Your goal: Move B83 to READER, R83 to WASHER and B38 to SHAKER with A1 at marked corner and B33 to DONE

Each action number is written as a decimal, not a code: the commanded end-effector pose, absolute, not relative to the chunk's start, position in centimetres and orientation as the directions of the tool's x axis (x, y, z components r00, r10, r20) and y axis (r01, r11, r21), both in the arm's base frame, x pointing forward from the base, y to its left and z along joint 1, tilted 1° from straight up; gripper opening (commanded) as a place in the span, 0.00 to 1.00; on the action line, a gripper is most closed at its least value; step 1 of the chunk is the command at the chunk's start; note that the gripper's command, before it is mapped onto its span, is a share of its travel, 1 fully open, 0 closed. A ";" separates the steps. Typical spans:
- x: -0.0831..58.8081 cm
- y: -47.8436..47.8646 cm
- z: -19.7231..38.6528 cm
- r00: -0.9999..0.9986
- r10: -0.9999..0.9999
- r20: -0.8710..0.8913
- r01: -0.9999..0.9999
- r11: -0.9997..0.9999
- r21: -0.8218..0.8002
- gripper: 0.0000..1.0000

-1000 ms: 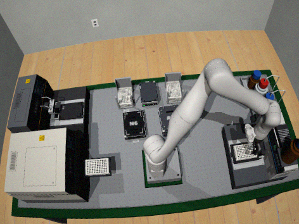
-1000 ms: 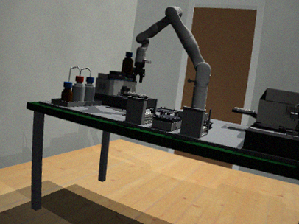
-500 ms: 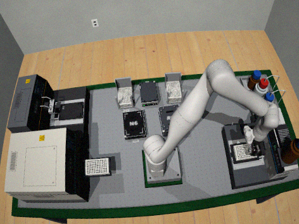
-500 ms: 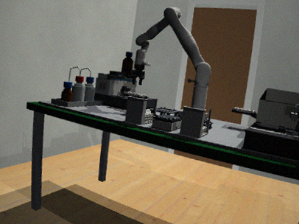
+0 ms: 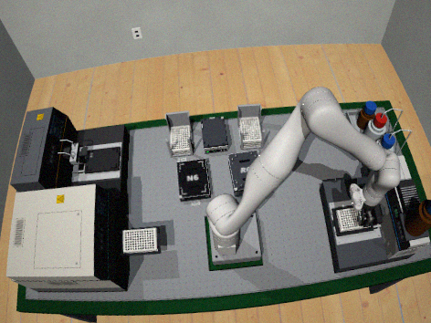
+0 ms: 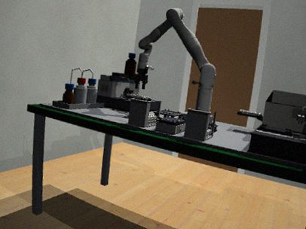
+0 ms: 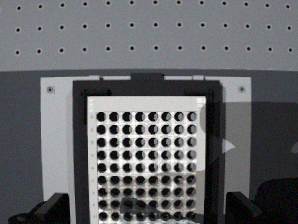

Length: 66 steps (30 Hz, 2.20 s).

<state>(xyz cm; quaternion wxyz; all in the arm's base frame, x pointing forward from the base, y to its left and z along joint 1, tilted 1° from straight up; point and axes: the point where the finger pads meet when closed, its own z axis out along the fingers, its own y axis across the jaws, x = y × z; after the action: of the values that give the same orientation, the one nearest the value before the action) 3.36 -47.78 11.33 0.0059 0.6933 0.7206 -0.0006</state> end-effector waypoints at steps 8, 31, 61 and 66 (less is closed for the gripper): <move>3.4 -47.8 10.0 -0.039 0.999 -0.011 0.999 0.039 0.008 1.00; 3.4 -47.8 9.0 -0.039 0.999 -0.011 0.999 0.039 0.008 1.00; 3.4 -47.9 7.1 -0.039 0.999 -0.011 0.999 0.039 0.008 1.00; 3.4 -47.9 7.1 -0.039 0.999 -0.011 0.999 0.039 0.008 1.00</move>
<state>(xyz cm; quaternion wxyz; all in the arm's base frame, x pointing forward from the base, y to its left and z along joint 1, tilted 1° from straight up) 3.39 -47.82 7.07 0.0059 0.6933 0.7206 -0.0006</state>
